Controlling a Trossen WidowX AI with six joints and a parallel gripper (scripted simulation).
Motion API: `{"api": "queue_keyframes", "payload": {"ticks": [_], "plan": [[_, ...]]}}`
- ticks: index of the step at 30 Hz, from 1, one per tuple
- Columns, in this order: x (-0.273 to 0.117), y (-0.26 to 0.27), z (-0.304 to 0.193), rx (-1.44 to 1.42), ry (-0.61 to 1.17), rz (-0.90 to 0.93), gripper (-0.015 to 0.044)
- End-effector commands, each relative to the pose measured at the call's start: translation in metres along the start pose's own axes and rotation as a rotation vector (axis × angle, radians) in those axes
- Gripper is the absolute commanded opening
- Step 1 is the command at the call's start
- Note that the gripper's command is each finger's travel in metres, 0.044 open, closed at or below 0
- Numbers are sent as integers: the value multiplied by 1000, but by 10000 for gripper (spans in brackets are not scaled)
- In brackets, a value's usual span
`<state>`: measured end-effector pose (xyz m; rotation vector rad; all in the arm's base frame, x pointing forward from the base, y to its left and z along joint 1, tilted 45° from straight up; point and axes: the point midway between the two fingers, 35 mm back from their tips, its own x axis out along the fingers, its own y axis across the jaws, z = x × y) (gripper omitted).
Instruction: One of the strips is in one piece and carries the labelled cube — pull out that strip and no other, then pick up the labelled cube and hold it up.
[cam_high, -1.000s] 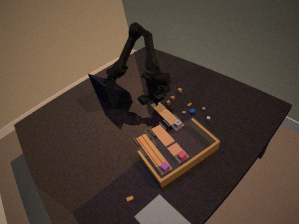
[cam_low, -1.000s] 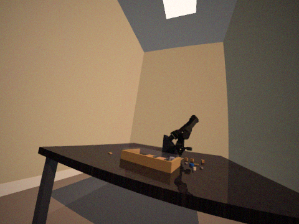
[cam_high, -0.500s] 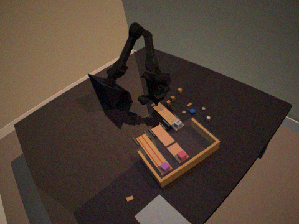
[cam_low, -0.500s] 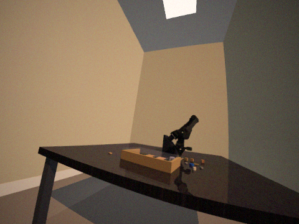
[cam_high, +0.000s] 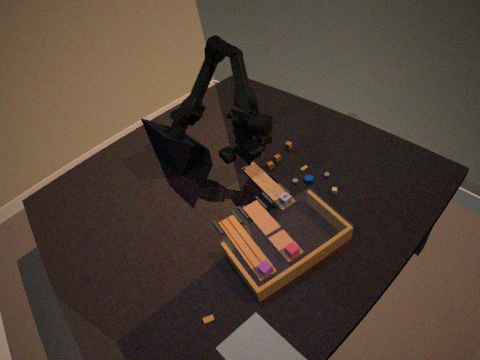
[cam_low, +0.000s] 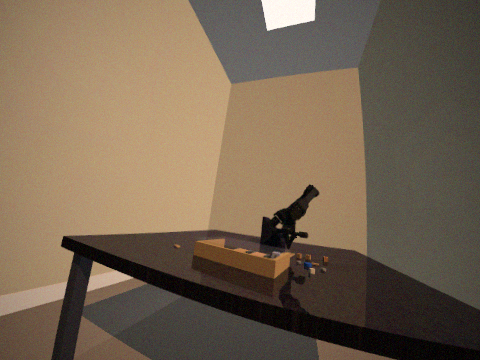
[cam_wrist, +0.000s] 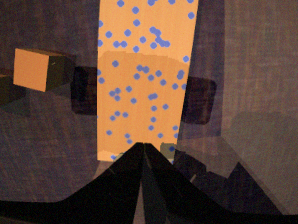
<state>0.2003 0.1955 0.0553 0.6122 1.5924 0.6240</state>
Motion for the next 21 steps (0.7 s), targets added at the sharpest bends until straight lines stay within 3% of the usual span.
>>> {"api": "queue_keyframes", "payload": {"ticks": [1, 3, 9, 19, 21], "plan": [[-19, 2, 4, -9, 5, 4, 0], [-19, 2, 4, -9, 5, 4, 0], [-18, 2, 30, -153, 4, 4, 157], [-23, 2, 70, -158, 3, 4, 420], [-24, 2, 78, -158, 2, 4, 440]]}}
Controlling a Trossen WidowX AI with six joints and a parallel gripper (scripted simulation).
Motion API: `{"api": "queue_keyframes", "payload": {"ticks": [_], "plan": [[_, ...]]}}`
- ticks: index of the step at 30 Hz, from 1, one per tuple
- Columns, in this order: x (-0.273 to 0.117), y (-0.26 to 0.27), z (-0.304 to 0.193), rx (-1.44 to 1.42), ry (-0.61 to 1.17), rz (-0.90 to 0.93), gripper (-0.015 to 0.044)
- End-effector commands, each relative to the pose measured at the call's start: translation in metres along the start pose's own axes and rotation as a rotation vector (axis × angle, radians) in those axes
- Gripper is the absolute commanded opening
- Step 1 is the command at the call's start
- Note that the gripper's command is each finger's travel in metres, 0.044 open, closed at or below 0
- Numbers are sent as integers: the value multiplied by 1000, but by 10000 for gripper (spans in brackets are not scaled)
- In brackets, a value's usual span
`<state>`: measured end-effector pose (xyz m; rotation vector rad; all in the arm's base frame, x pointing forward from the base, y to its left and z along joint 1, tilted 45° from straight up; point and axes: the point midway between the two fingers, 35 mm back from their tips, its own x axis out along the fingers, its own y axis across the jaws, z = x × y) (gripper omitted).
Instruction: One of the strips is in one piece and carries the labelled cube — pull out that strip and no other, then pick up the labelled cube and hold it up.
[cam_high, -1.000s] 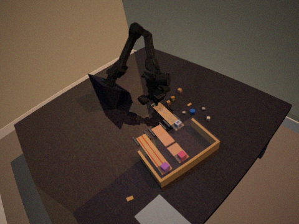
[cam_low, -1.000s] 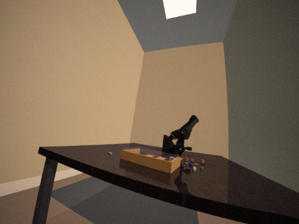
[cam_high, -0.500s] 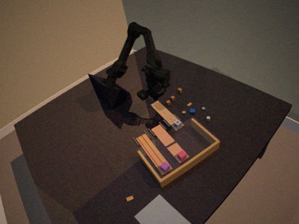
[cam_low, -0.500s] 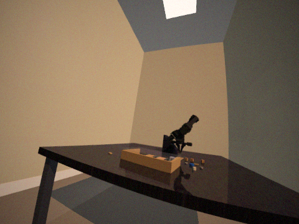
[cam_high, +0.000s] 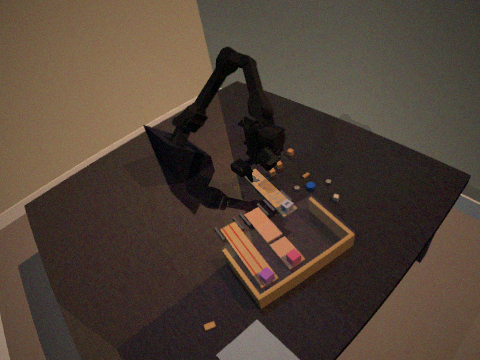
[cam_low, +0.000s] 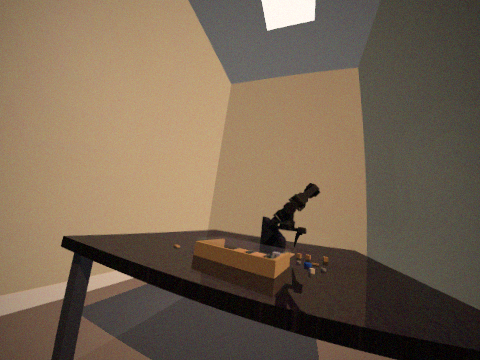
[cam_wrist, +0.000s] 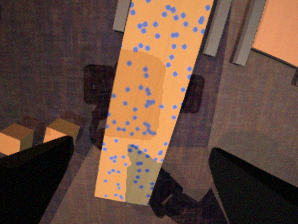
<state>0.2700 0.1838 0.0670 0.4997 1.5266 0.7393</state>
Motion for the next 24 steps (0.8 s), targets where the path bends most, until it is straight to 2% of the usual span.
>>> {"api": "queue_keyframes", "payload": {"ticks": [1, 24], "plan": [[-1, -2, 15, -5, 3, 3, 440], [-14, -16, 108, -8, 0, 1, 440]]}}
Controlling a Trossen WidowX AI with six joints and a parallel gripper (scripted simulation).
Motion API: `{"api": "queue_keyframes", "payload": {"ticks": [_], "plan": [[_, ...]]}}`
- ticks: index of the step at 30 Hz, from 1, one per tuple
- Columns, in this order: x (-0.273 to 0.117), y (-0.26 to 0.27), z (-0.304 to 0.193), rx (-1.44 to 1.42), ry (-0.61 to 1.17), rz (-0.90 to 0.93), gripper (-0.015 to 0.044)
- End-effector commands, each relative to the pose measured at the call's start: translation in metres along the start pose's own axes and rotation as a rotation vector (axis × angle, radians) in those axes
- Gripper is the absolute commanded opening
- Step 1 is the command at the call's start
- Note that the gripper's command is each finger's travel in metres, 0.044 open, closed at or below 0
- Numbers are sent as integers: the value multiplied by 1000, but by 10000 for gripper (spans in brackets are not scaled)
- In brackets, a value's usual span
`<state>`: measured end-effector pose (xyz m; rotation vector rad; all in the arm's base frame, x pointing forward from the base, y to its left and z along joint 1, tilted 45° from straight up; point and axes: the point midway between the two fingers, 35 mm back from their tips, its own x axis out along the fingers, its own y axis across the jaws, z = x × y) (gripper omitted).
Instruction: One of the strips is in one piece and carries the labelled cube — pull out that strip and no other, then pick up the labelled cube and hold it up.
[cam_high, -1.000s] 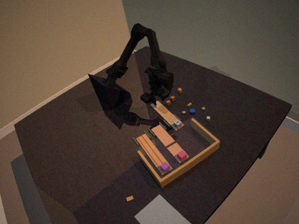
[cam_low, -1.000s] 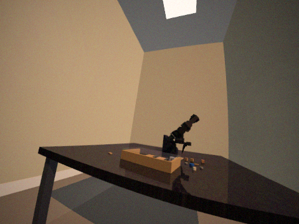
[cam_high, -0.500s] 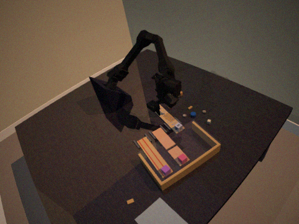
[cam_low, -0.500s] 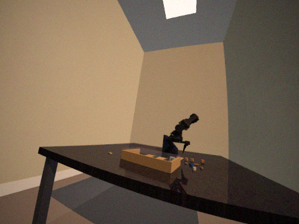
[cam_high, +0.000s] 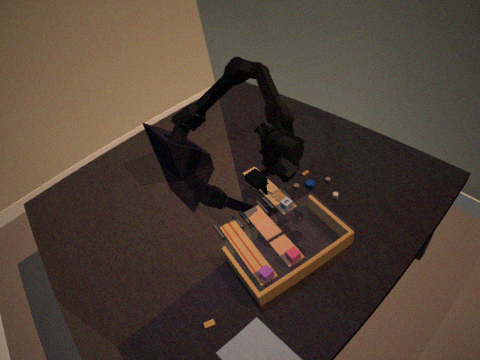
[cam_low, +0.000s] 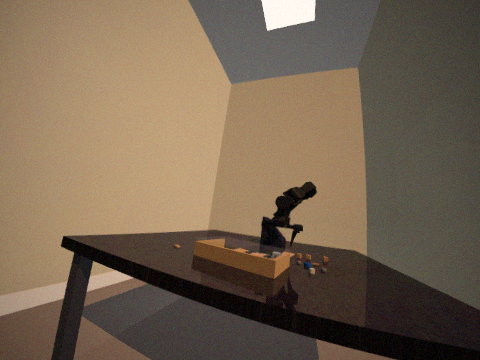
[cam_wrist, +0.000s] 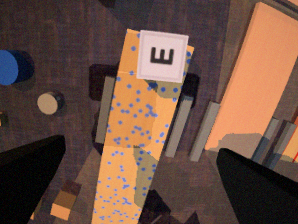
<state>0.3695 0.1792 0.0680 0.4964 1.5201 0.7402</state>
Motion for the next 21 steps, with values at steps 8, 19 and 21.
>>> {"api": "queue_keyframes", "payload": {"ticks": [8, 19, 21], "plan": [[-2, -6, 42, -4, 4, 3, 440], [8, -7, 51, -5, 4, 2, 250], [12, -7, 51, -5, 4, 2, 250]]}}
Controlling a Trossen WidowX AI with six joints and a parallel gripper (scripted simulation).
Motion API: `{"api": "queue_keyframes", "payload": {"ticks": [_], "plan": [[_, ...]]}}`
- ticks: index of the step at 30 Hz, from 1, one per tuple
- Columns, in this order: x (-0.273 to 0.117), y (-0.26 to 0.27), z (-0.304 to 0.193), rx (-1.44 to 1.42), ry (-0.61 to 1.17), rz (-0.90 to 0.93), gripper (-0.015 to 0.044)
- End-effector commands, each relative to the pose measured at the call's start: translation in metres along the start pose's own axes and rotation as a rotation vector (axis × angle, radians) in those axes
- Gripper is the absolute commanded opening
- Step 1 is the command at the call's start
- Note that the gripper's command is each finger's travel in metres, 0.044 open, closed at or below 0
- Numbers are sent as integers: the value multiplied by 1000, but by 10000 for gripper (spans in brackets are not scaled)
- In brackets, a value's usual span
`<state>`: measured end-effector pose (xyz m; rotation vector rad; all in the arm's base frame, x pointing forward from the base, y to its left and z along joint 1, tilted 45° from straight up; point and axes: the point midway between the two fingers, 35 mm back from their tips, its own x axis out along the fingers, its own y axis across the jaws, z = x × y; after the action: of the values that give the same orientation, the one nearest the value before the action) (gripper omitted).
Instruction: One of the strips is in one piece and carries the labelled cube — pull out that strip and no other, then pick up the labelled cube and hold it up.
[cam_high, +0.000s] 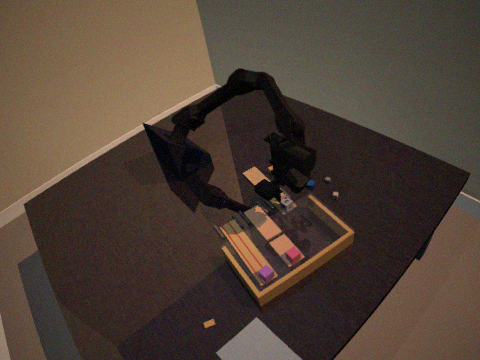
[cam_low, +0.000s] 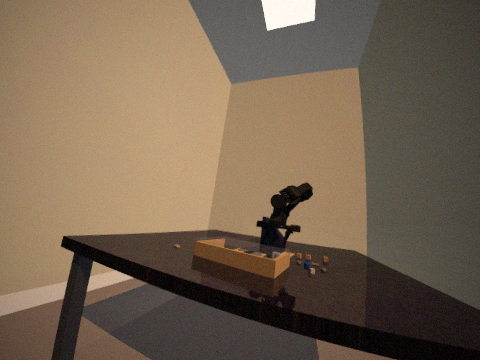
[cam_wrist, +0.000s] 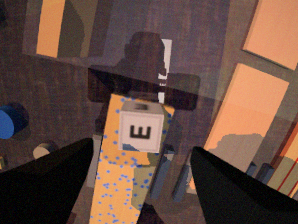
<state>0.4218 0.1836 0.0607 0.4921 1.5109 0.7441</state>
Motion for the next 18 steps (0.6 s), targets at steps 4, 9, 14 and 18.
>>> {"api": "queue_keyframes", "payload": {"ticks": [4, 9, 14, 18], "plan": [[15, 1, -1, 3, 10, 2, 250], [23, 1, -1, 3, 10, 3, 250], [31, 2, -1, 3, 10, 3, 250], [38, 2, -1, 3, 10, 3, 250]]}}
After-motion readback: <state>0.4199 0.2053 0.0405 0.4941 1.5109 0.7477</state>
